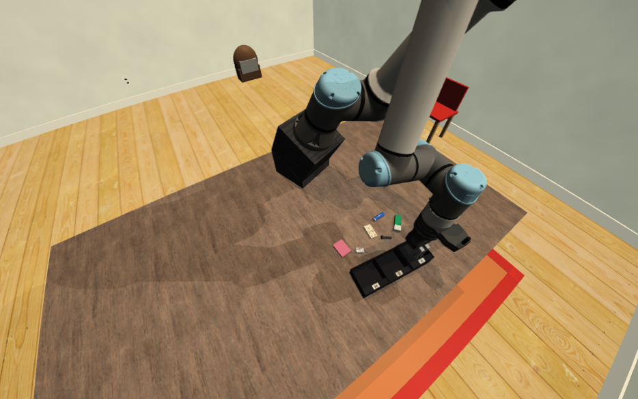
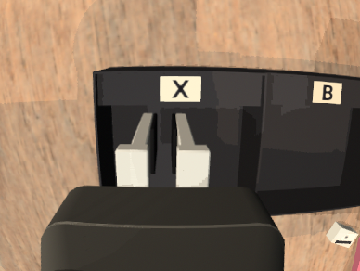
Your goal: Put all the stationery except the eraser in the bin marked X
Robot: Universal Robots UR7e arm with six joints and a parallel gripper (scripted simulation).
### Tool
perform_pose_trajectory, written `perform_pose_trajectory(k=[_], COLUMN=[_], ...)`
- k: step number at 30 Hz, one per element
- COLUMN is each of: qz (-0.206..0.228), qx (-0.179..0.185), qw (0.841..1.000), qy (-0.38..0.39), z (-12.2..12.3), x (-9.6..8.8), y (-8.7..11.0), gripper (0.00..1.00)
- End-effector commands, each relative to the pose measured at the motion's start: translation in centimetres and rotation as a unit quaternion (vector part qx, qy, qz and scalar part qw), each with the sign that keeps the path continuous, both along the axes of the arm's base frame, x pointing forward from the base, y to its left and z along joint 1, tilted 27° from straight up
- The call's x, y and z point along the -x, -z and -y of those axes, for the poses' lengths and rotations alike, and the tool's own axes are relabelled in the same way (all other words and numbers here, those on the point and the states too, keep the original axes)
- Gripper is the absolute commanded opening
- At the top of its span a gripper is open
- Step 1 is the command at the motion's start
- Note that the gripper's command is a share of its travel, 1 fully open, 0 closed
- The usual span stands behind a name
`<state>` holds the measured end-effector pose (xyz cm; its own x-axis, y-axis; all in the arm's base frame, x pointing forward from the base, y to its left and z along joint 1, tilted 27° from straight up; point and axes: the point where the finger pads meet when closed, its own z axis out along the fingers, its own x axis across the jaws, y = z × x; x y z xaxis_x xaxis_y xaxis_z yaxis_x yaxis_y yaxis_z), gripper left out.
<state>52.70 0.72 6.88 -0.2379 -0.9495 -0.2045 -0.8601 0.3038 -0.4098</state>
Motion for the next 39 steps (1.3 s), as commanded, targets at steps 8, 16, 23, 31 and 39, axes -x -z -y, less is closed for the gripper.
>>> perform_pose_trajectory(k=[8,16,23,31,39], qz=[0.001,0.001,0.001,0.001,0.001], qx=[0.000,0.000,0.000,0.000,0.000], qw=[1.000,1.000,1.000,1.000,1.000], qy=[0.000,0.000,0.000,0.000,0.000], z=[0.1,0.2,0.4,0.4,0.8], x=[0.6,1.0,2.2,2.4,4.7], y=[-1.3,-2.0,-4.5,-4.8,-9.3], gripper=[0.31,0.31,0.31,0.31,0.31])
